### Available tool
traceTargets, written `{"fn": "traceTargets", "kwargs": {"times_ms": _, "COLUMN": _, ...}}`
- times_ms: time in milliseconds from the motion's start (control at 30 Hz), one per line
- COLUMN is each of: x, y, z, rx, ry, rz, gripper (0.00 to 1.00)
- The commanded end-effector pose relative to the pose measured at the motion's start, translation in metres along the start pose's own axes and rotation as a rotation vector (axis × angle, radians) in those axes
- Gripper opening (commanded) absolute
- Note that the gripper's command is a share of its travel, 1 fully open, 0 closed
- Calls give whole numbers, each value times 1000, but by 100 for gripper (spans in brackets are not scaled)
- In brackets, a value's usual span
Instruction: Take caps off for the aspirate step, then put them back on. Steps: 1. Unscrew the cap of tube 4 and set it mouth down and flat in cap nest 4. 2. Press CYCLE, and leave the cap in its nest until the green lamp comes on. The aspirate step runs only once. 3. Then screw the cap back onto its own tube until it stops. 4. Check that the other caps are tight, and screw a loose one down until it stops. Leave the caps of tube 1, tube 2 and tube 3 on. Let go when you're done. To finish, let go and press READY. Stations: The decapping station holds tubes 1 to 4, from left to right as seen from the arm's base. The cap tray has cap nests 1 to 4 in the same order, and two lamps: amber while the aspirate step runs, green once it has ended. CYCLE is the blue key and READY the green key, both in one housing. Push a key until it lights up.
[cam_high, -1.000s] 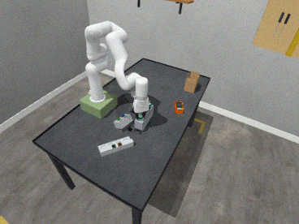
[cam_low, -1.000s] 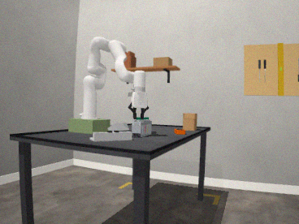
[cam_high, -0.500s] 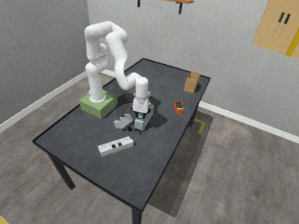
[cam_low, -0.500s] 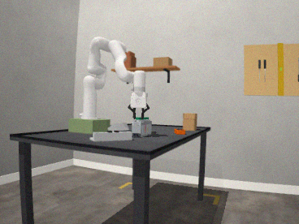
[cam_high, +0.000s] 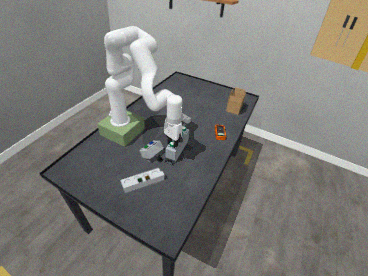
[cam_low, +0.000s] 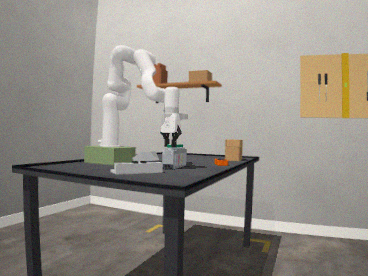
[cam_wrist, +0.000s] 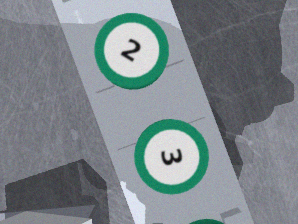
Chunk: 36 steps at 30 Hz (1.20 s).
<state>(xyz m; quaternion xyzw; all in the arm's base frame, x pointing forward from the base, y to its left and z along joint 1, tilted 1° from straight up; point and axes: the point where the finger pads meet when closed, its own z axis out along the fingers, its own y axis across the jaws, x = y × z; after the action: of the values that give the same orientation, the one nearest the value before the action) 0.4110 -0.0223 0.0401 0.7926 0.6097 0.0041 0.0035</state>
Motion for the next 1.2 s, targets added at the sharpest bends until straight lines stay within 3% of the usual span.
{"fn": "traceTargets", "kwargs": {"times_ms": 0, "x": 0, "y": 2, "z": -1, "rx": -3, "ry": 7, "rz": 279, "gripper": 46}}
{"fn": "traceTargets", "kwargs": {"times_ms": 100, "x": 0, "y": 2, "z": -1, "rx": -2, "ry": 7, "rz": 399, "gripper": 46}}
{"fn": "traceTargets", "kwargs": {"times_ms": 400, "x": 0, "y": 2, "z": -1, "rx": -2, "ry": 8, "rz": 413, "gripper": 46}}
{"fn": "traceTargets", "kwargs": {"times_ms": 433, "x": 0, "y": 2, "z": -1, "rx": -2, "ry": 8, "rz": 413, "gripper": 0}}
{"fn": "traceTargets", "kwargs": {"times_ms": 900, "x": 0, "y": 2, "z": -1, "rx": -2, "ry": 8, "rz": 413, "gripper": 0}}
{"fn": "traceTargets", "kwargs": {"times_ms": 1167, "x": 0, "y": 2, "z": -1, "rx": -4, "ry": 7, "rz": 18, "gripper": 0}}
